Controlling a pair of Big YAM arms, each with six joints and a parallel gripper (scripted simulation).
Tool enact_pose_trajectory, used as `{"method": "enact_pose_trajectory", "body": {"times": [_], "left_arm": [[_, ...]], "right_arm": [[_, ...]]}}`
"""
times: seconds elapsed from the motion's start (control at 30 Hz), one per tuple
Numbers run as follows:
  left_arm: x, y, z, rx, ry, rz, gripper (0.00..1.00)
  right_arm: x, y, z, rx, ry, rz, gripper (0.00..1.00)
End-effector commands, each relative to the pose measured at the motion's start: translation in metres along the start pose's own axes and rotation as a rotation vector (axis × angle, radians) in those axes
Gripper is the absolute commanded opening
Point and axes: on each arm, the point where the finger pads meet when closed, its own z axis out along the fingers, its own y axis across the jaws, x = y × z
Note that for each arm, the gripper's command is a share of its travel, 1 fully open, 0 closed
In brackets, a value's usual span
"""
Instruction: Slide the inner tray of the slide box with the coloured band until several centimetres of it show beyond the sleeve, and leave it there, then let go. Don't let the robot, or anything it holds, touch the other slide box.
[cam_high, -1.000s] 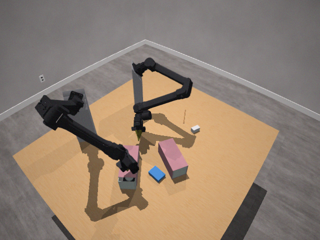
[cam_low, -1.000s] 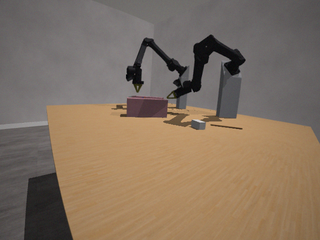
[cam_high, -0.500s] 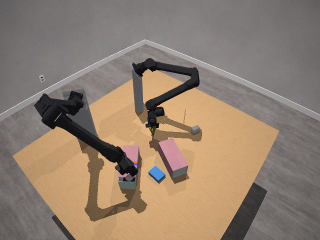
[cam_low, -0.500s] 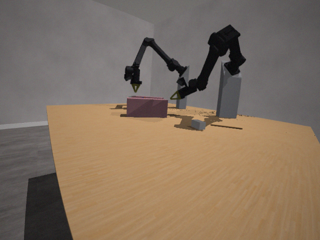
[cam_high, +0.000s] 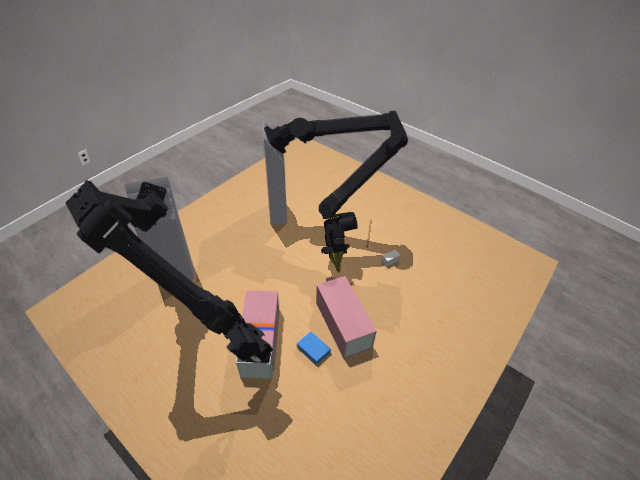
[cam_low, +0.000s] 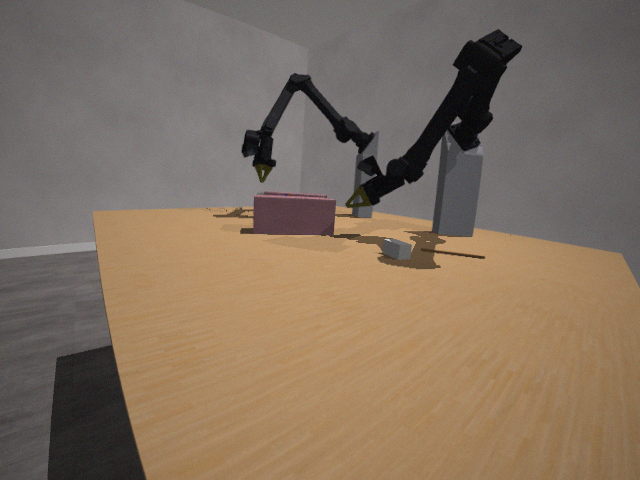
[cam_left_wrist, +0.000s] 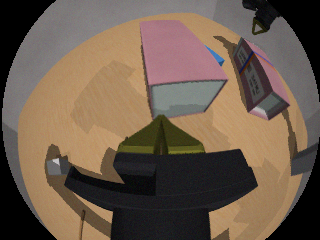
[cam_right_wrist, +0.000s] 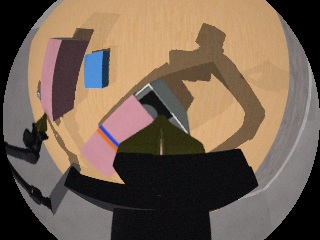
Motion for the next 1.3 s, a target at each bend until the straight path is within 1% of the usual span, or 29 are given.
{"method": "enact_pose_trajectory", "body": {"times": [0.0,0.07,0.1,0.17,0.23,0.27,0.53,0.6,0.63,0.67,0.73,0.8,0.83,0.9,0.97,1.1,1.17,1.2,1.23,1.27], "left_arm": [[0.002,0.027,-0.004,-0.015,0.012,-0.038,0.00],[0.002,0.031,-0.007,-0.010,0.015,-0.045,0.00],[0.006,0.047,-0.010,-0.025,0.025,-0.053,0.00],[0.010,0.059,-0.019,-0.019,0.041,-0.068,0.00],[0.011,0.091,-0.020,-0.052,0.043,-0.077,0.00],[0.012,0.102,-0.024,-0.060,0.048,-0.083,0.00],[0.020,0.186,-0.066,-0.119,0.088,-0.133,0.00],[0.020,0.186,-0.066,-0.119,0.088,-0.133,0.00],[0.019,0.187,-0.070,-0.112,0.092,-0.141,0.00],[0.022,0.201,-0.080,-0.129,0.101,-0.147,0.00],[0.023,0.215,-0.094,-0.137,0.113,-0.157,0.00],[0.021,0.246,-0.107,-0.172,0.116,-0.162,0.00],[0.020,0.255,-0.115,-0.181,0.121,-0.167,0.00],[0.017,0.278,-0.114,-0.189,0.119,-0.175,0.00],[0.016,0.301,-0.129,-0.207,0.135,-0.185,0.00],[0.009,0.346,-0.148,-0.238,0.149,-0.199,0.00],[0.009,0.346,-0.148,-0.238,0.149,-0.199,0.00],[0.008,0.350,-0.147,-0.230,0.154,-0.208,0.00],[0.007,0.365,-0.156,-0.246,0.160,-0.210,0.00],[0.005,0.374,-0.162,-0.251,0.164,-0.211,0.00]], "right_arm": [[-0.036,-0.031,-0.018,0.034,-0.086,-0.016,0.00],[-0.039,-0.028,-0.018,0.022,-0.095,-0.030,0.00],[-0.042,-0.036,-0.021,0.026,-0.109,-0.034,0.00],[-0.046,-0.039,-0.023,0.013,-0.127,-0.054,0.00],[-0.052,-0.045,-0.026,0.007,-0.154,-0.071,0.00],[-0.055,-0.048,-0.028,0.003,-0.167,-0.080,0.00],[-0.078,-0.068,-0.044,-0.020,-0.271,-0.161,0.00],[-0.078,-0.068,-0.044,-0.020,-0.271,-0.161,0.00],[-0.079,-0.064,-0.040,-0.033,-0.276,-0.176,0.00],[-0.083,-0.073,-0.049,-0.023,-0.298,-0.183,0.00],[-0.087,-0.076,-0.052,-0.030,-0.319,-0.203,0.00],[-0.094,-0.084,-0.059,-0.027,-0.351,-0.226,0.00],[-0.097,-0.086,-0.062,-0.026,-0.366,-0.238,0.00],[-0.101,-0.089,-0.066,-0.031,-0.390,-0.260,0.00],[-0.106,-0.094,-0.072,-0.029,-0.414,-0.278,0.00],[-0.115,-0.103,-0.082,-0.027,-0.462,-0.323,0.00],[-0.115,-0.103,-0.082,-0.027,-0.462,-0.323,0.00],[-0.114,-0.099,-0.075,-0.040,-0.461,-0.335,0.00],[-0.119,-0.107,-0.087,-0.024,-0.486,-0.345,0.00],[-0.119,-0.107,-0.088,-0.027,-0.493,-0.352,0.00]]}}
